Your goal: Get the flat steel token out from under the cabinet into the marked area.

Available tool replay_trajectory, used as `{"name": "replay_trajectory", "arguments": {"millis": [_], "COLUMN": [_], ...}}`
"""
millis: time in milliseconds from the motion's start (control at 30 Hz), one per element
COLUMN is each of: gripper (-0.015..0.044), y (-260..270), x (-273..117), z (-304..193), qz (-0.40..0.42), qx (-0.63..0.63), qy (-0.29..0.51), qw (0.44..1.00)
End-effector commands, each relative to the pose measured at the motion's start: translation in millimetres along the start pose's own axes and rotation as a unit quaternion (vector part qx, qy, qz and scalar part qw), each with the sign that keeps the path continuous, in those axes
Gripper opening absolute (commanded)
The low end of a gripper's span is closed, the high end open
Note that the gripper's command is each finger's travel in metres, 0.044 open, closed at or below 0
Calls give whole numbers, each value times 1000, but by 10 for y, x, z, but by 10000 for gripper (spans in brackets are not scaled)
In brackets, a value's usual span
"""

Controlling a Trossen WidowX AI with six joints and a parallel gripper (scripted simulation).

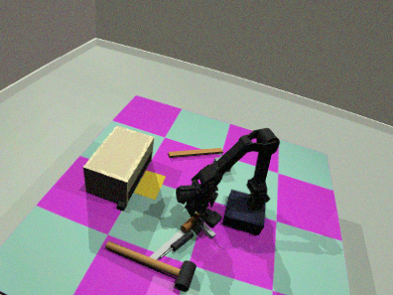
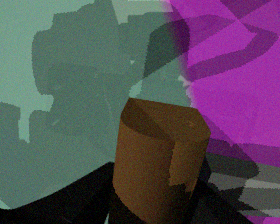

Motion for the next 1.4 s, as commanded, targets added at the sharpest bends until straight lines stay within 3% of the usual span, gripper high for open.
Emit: {"name": "replay_trajectory", "arguments": {"millis": [0, 1367], "gripper": [0, 0], "y": [-9, -67], "x": [-8, -9], "z": [-25, -80], "qz": [-1, -1], "qx": [18, 164], "qy": [3, 2], "qw": [1000, 986]}}
Point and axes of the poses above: the point midway between the two fingers, 35 mm back from their tips, its own x axis out along the fingers, its own y axis across the jaws, z = x × y, the point moved 7 cm from there along -x, back along the fingers, and after that the axes turned 10 degrees about x, right-handed, at the moved point
